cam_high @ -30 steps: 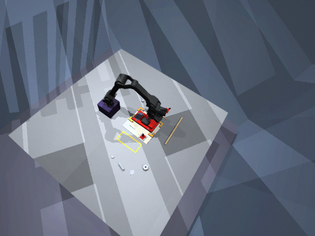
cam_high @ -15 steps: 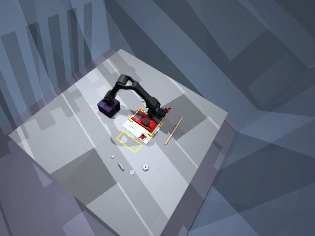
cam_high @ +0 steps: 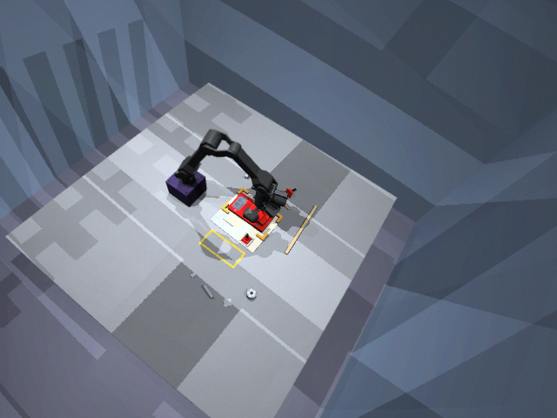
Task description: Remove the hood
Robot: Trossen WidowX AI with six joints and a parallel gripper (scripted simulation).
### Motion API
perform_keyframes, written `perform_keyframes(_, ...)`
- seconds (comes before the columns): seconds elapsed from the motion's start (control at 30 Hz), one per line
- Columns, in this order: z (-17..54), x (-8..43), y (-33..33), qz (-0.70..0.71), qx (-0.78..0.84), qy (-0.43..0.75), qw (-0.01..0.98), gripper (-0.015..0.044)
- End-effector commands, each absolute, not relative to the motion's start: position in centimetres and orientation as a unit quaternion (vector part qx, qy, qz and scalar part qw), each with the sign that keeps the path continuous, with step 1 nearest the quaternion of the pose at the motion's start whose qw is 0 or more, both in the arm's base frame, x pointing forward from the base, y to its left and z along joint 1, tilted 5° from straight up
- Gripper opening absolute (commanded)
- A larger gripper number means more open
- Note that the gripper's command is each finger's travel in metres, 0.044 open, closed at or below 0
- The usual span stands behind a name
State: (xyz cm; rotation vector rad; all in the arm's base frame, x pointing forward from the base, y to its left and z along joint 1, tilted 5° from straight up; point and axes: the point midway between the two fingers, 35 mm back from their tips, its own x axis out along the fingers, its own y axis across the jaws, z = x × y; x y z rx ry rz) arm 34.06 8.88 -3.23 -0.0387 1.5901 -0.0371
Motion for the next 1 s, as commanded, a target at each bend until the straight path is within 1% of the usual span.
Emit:
perform_keyframes(0.0,-3.5,34.1,8.8,-0.016,-0.021,0.714,0.700,0.0440)
perform_keyframes(0.97,-4.9,34.0,8.7,-0.016,-0.021,0.714,0.700,0.0440)
